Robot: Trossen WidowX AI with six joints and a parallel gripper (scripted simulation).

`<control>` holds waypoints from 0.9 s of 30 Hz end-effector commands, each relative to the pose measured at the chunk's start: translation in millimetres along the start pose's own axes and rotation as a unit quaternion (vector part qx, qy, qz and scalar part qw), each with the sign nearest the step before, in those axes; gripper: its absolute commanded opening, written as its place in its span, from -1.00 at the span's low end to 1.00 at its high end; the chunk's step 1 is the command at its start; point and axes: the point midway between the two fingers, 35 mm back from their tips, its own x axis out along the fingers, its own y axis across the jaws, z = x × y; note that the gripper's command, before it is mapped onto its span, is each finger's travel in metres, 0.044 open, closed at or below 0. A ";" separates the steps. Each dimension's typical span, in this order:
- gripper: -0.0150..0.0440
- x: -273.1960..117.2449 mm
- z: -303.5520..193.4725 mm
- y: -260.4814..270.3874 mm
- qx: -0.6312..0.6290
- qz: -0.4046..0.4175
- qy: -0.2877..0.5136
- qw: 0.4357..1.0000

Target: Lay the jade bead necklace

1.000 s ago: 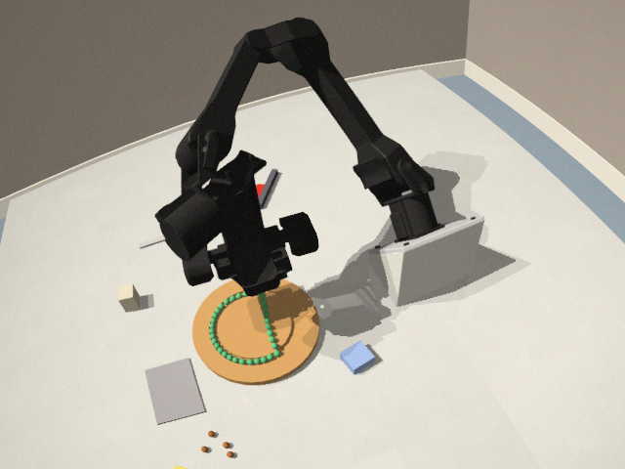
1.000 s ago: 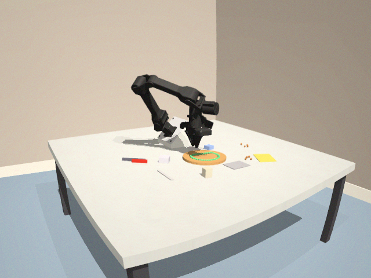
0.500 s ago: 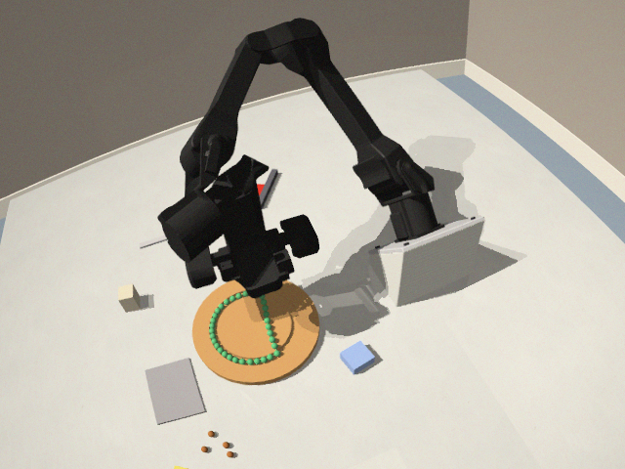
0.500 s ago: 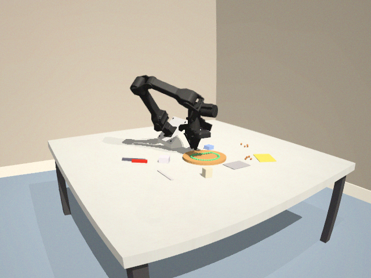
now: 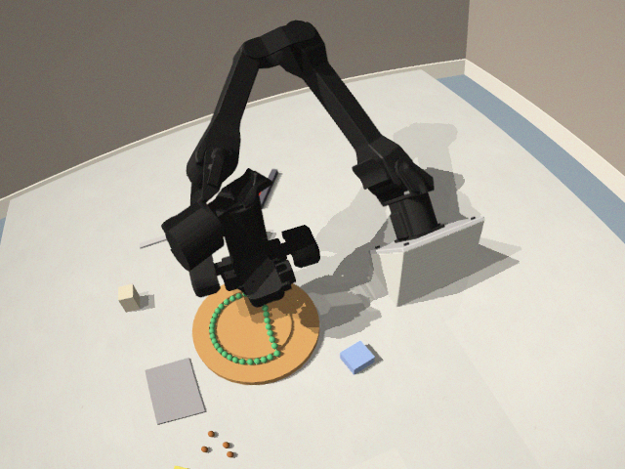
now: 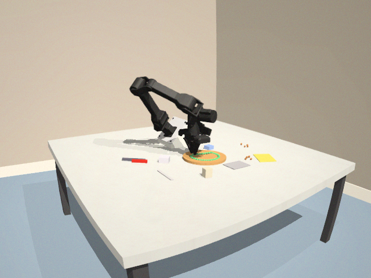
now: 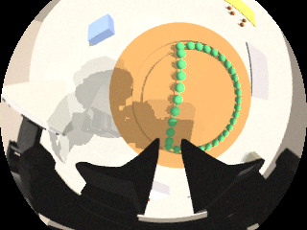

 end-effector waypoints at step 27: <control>-0.49 4.4 -0.7 0.7 0.000 0.001 0.001 1.000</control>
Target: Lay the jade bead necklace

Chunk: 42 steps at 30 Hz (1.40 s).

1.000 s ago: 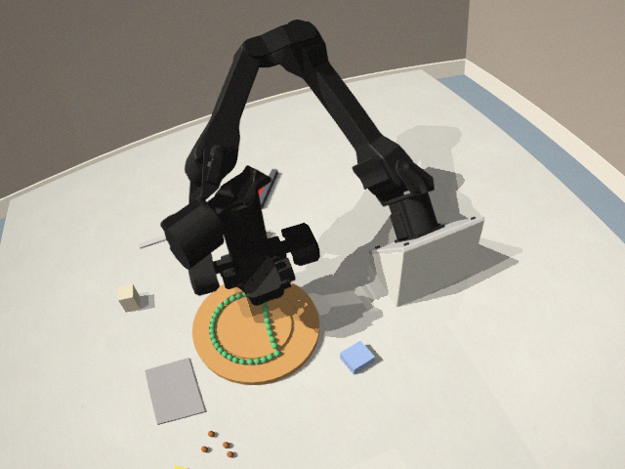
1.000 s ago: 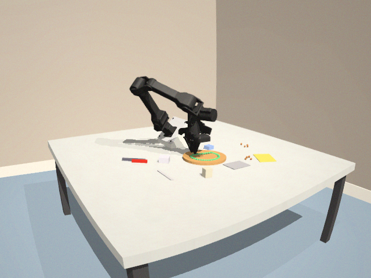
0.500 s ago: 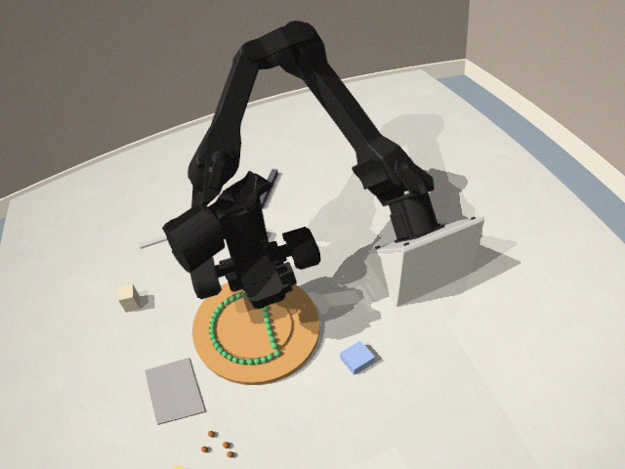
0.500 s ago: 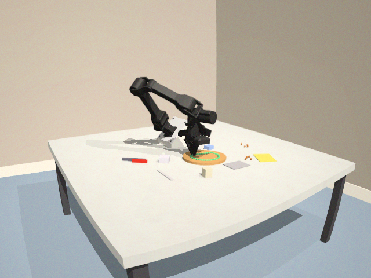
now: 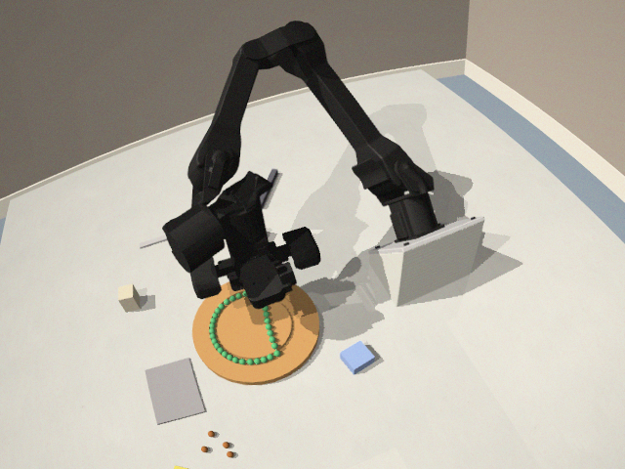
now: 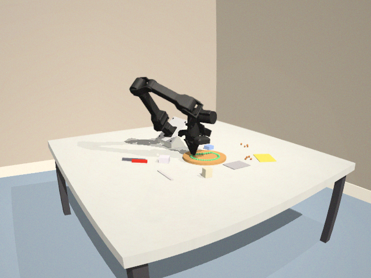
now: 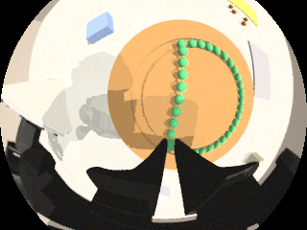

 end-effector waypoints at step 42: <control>-0.49 1.0 -6.7 10.9 -0.003 0.000 0.003 1.000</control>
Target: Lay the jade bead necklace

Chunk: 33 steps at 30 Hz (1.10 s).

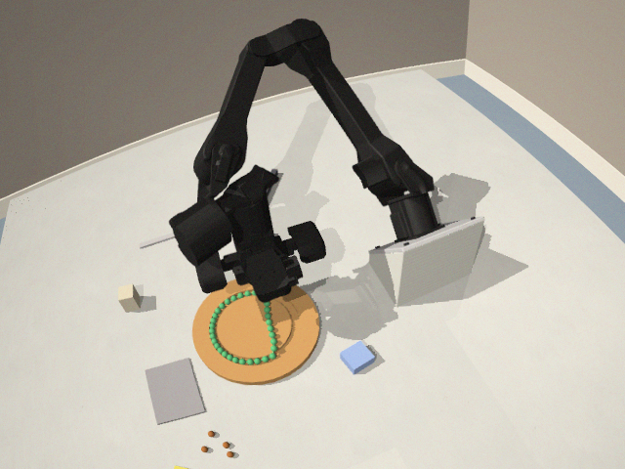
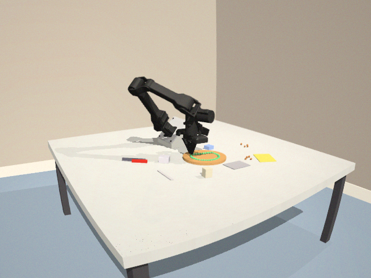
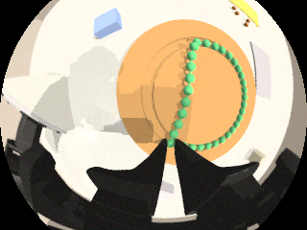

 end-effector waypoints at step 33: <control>1.00 -3.2 -0.5 0.8 -0.001 -0.001 0.001 1.000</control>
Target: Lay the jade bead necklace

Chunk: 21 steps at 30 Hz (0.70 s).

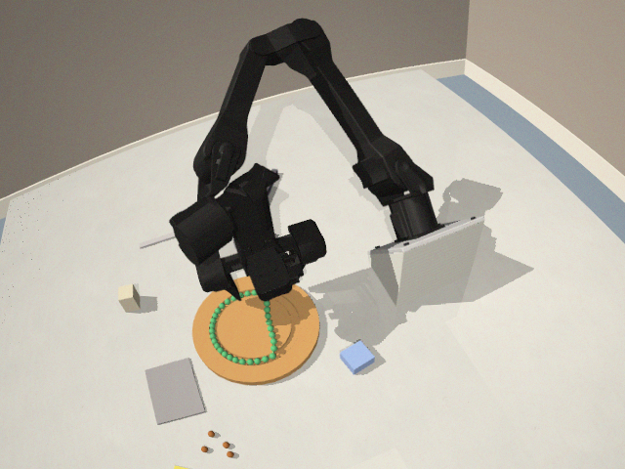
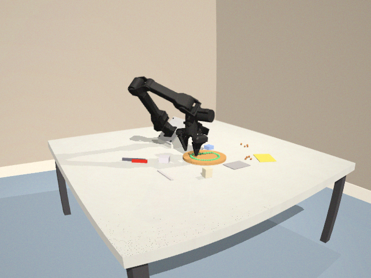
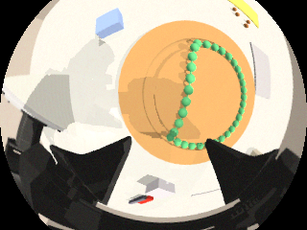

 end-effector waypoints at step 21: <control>-0.08 -28.5 10.7 -3.4 0.166 0.000 -0.001 0.986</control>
